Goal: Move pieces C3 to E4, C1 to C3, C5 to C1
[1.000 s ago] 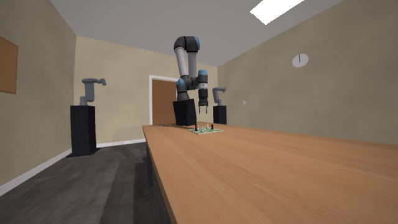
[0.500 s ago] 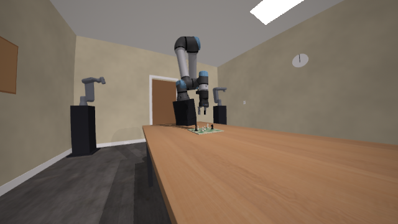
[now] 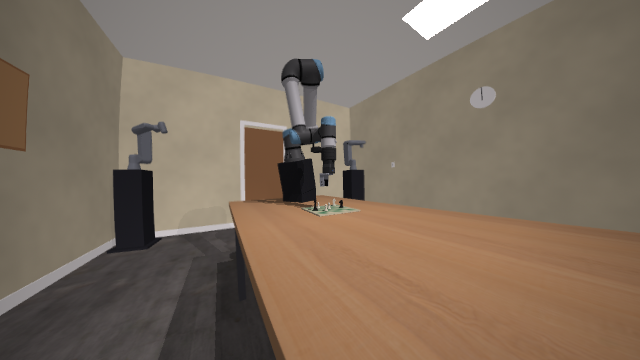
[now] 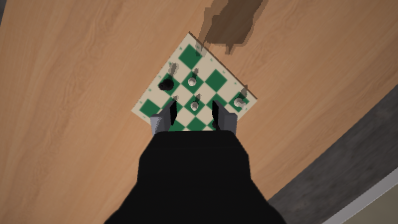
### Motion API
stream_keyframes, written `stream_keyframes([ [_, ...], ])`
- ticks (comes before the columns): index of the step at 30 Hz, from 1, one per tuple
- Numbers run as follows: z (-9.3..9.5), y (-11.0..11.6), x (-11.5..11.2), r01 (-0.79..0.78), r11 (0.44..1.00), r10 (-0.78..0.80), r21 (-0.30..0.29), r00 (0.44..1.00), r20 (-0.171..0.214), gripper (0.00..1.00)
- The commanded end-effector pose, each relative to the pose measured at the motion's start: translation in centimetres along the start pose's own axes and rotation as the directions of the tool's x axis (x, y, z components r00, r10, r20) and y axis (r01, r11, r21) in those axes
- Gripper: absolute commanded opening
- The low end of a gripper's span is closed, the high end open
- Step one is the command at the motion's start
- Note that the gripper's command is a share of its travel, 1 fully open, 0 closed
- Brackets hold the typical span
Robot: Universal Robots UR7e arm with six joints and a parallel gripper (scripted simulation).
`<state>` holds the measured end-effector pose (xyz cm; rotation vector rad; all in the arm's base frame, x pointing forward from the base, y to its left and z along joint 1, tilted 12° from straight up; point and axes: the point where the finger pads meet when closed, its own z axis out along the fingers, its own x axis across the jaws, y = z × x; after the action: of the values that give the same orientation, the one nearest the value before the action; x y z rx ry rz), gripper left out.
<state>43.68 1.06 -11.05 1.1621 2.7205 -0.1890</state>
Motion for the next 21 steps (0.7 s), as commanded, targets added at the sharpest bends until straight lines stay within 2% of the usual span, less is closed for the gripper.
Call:
stream_keyframes([
  [1,0.2,0.0,-0.1,0.141,0.99,-0.141,-0.012,0.99,-0.001,1.0],
  [7,0.6,0.2,-0.4,0.396,0.918,-0.396,-0.011,0.918,0.002,1.0],
  [15,1.0,0.7,-0.5,0.671,0.741,-0.671,-0.01,0.741,0.006,1.0],
  [17,1.0,0.7,-0.5,0.671,0.741,-0.671,-0.01,0.741,0.006,1.0],
  [21,1.2,1.0,-0.5,0.773,0.635,-0.773,-0.009,0.635,0.007,1.0],
])
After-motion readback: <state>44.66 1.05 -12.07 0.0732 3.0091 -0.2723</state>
